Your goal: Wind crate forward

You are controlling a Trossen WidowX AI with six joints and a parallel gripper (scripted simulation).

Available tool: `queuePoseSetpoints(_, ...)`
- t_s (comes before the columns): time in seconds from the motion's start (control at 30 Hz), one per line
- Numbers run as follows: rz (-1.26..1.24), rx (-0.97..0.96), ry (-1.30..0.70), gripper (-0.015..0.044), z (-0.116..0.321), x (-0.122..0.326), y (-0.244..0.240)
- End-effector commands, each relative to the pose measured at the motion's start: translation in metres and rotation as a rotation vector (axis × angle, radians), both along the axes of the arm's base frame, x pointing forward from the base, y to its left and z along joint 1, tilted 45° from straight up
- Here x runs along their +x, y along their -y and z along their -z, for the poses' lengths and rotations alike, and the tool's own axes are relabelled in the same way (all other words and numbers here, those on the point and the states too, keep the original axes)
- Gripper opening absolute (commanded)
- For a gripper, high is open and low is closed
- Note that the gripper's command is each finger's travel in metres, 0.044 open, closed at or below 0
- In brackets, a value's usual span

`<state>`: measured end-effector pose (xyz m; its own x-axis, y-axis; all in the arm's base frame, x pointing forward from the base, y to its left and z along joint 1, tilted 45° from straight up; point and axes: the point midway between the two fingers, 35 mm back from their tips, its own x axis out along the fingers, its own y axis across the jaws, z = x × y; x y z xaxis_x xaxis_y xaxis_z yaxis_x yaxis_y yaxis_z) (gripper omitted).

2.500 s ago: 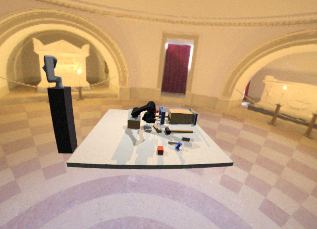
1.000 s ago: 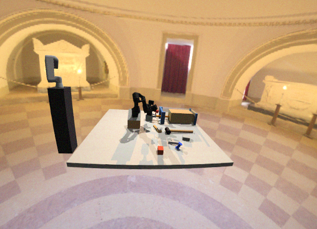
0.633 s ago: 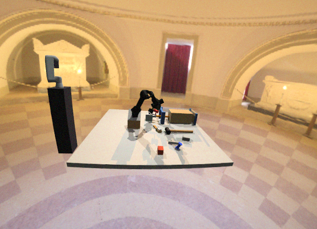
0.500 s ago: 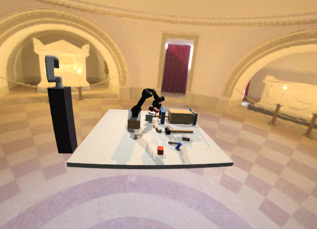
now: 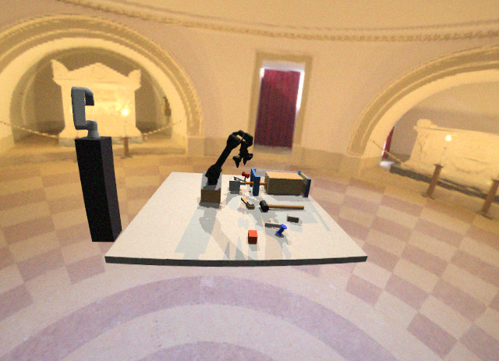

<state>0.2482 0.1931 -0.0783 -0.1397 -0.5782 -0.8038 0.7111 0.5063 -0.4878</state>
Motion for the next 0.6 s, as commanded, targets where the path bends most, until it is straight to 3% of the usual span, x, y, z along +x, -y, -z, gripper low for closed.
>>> queuePoseSetpoints(0.0, -0.033, -0.143, 0.045, 0.044, -0.002, -0.002, -0.009)
queuePoseSetpoints(0.33, -0.032, -0.143, 0.045, 0.044, 0.001, -0.002, -0.009)
queuePoseSetpoints(0.57, -0.032, -0.145, 0.046, 0.044, 0.042, -0.006, 0.031)
